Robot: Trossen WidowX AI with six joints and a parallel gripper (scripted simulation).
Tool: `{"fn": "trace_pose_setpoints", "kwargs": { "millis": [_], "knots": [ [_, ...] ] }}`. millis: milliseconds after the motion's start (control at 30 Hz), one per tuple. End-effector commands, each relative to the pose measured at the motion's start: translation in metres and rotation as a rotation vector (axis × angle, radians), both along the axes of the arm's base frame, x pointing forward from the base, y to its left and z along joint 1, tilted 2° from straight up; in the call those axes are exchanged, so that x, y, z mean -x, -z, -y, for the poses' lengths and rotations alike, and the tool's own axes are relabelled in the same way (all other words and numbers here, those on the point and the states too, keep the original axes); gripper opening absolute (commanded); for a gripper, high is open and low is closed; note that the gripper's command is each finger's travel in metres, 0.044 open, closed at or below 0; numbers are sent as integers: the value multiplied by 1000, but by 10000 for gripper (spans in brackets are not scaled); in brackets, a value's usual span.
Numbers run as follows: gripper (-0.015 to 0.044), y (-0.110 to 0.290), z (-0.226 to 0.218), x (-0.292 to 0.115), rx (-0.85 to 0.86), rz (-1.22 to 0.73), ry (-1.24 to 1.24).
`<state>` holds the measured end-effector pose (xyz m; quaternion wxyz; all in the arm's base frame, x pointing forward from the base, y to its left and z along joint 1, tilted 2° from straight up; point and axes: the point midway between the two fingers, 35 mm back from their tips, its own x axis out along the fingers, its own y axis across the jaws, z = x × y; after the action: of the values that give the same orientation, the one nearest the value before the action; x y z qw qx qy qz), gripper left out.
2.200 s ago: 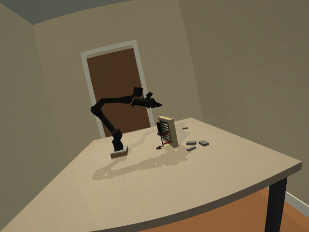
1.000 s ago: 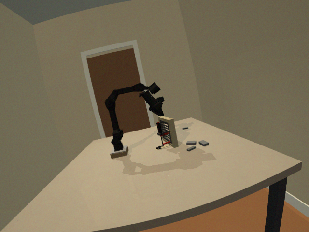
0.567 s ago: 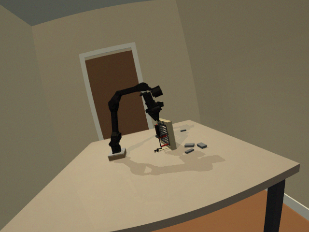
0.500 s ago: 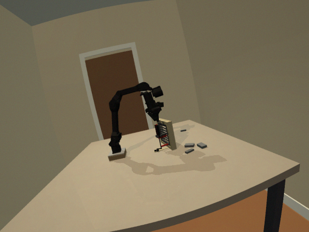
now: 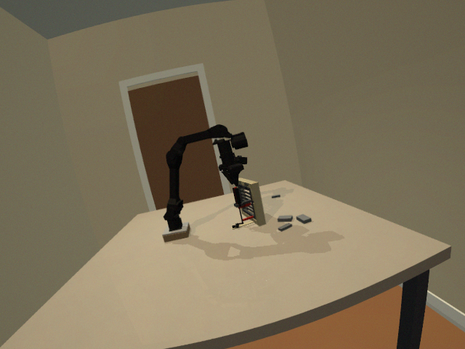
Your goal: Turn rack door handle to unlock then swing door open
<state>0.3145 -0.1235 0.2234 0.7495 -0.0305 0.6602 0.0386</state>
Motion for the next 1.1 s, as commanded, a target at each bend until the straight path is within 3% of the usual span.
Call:
{"fn": "trace_pose_setpoints", "kwargs": {
  "millis": [0,1067],
  "knots": [
    [291,6,0,-1,4,-6,-2],
    [291,58,-1,-5,23,-54,8]
  ]
}}
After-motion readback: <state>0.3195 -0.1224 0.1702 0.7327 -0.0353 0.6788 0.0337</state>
